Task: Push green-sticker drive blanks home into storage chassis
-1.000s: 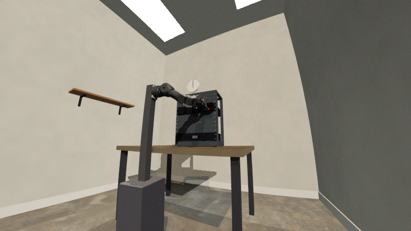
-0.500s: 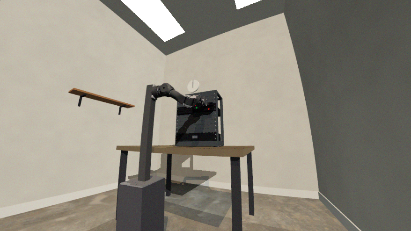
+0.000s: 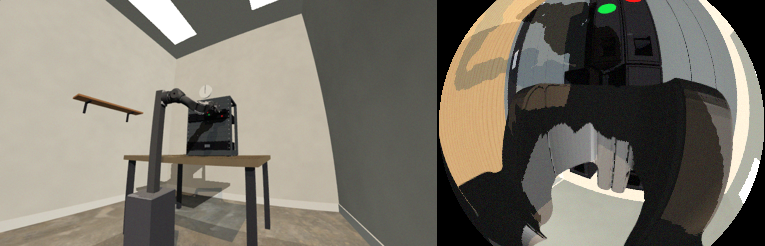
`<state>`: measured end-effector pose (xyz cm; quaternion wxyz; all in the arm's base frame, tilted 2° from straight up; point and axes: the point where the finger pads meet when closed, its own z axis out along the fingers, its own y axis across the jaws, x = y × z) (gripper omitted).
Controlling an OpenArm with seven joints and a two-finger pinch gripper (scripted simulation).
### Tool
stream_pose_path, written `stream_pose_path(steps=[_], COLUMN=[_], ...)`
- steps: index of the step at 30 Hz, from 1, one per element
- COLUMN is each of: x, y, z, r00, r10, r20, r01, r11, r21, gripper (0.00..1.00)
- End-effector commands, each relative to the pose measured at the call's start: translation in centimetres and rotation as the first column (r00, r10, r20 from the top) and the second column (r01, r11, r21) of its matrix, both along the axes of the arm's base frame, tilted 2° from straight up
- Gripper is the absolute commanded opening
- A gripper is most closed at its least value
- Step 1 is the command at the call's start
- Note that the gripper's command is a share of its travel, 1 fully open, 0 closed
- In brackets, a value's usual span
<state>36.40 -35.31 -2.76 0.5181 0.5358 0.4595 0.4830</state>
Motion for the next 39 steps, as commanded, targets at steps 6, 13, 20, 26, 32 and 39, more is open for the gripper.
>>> stream_pose_path(steps=[6, 13, 20, 26, 32, 39], x=[-0.8, -2.3, -3.4, -3.4, -2.4, 1.5], y=[2.3, 7.2, 10.6, 10.8, 10.7, 10.3], z=[-0.4, -1.7, -2.7, -3.0, -3.0, -2.9], r00=[1.0, 1.0, 1.0, 1.0, 1.0, 1.0], r10=[-0.002, -0.003, -0.003, -0.005, -0.005, -0.004], r20=[0.011, 0.011, 0.011, 0.005, 0.005, 0.006], r01=[0.002, 0.003, 0.003, 0.005, 0.005, 0.004], r11=[1.0, 1.0, 1.0, 1.0, 1.0, 1.0], r21=[-0.003, -0.003, -0.003, -0.001, 0.0, 0.0], gripper=[0.0, 0.0, 0.0, 0.0, 0.0, 0.0])
